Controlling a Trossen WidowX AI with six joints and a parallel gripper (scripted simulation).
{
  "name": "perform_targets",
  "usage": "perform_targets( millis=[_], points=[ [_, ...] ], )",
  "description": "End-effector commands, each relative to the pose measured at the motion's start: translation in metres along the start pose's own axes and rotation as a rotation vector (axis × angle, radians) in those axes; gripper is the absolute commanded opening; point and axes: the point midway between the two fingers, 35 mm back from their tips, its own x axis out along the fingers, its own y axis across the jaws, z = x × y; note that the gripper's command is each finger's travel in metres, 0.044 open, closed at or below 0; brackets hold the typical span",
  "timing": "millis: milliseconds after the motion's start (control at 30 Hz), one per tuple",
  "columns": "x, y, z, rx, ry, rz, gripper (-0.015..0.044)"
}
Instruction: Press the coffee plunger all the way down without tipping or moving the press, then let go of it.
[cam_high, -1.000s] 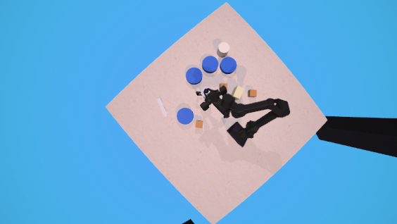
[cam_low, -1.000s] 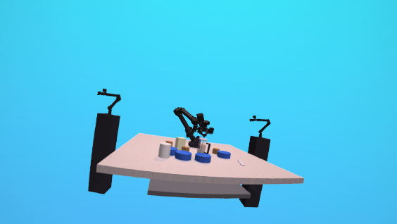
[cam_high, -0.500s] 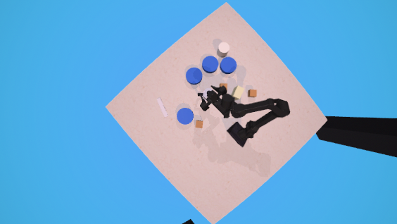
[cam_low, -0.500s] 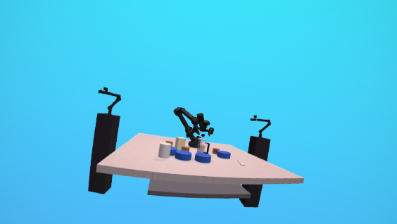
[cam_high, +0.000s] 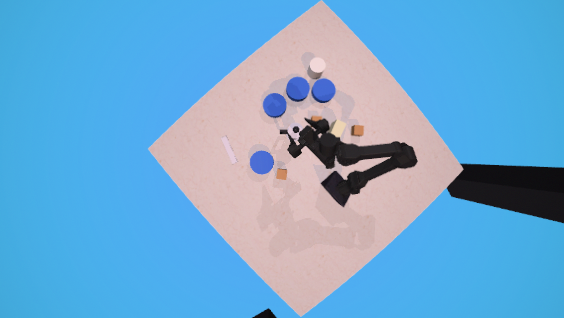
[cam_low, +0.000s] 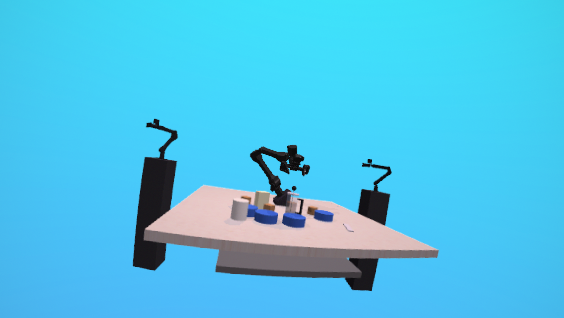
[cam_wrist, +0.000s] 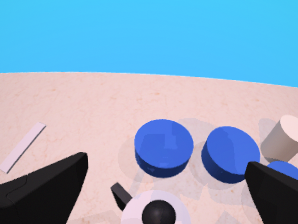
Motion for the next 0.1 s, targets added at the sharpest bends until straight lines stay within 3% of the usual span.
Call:
perform_targets(
  millis=[0, 67],
  points=[
    [-0.0021, -0.001, -0.0003, -0.003, 0.009, -0.005, 0.044],
    [-0.0021, -0.001, -0.0003, -0.003, 0.009, -0.005, 0.044]
  ],
)
